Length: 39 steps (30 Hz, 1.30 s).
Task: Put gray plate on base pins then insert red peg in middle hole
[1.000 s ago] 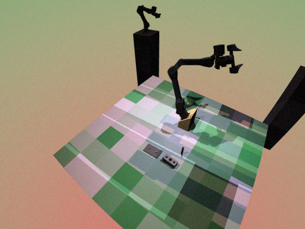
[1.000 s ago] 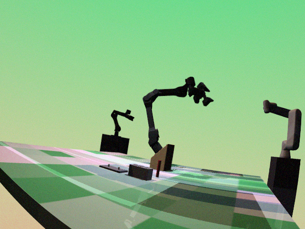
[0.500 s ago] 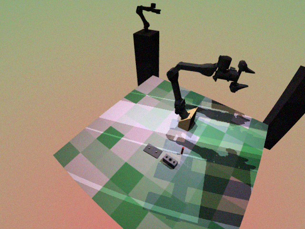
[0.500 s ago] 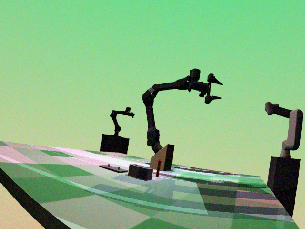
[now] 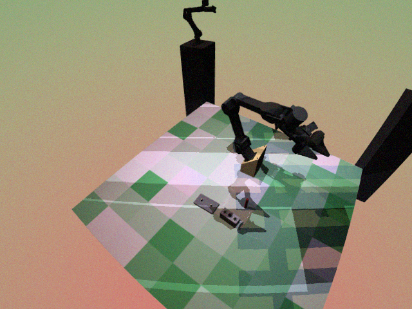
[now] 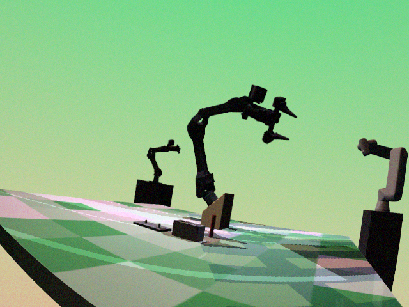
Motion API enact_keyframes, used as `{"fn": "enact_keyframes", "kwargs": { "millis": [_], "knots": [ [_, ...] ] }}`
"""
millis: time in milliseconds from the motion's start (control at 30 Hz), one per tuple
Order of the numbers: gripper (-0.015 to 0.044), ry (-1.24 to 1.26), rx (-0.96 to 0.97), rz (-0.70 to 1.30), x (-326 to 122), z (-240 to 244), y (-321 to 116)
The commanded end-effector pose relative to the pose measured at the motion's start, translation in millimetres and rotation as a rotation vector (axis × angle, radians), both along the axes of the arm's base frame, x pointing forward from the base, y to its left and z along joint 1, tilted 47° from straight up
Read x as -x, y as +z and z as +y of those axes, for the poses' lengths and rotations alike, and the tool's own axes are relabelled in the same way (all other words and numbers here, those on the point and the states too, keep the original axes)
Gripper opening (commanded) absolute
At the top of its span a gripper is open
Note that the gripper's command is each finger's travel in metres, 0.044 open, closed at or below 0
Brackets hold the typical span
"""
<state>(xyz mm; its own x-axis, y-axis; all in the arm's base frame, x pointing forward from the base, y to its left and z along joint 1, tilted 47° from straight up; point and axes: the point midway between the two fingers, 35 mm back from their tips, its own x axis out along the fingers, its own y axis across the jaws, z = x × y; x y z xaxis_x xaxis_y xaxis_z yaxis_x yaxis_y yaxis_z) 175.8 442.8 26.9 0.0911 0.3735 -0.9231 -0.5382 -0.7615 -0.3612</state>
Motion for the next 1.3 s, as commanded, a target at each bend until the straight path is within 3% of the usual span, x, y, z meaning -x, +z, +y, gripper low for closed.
{"fn": "enact_keyframes", "kwargs": {
  "millis": [0,367,700,967,1133,1267],
  "knots": [
    [0.044,-0.21,0.14,-0.013,-48,-42,-16],
    [0.044,-0.811,0.566,-0.066,-154,-203,-32],
    [0.044,-1.224,0.973,-0.141,-194,-357,-14],
    [0.044,-1.24,1.0,-0.146,-192,-366,-15],
    [0.044,-1.24,1.001,-0.148,-191,-406,-53],
    [0.044,-1.24,1.002,-0.149,-190,-412,-59]
  ]
}}
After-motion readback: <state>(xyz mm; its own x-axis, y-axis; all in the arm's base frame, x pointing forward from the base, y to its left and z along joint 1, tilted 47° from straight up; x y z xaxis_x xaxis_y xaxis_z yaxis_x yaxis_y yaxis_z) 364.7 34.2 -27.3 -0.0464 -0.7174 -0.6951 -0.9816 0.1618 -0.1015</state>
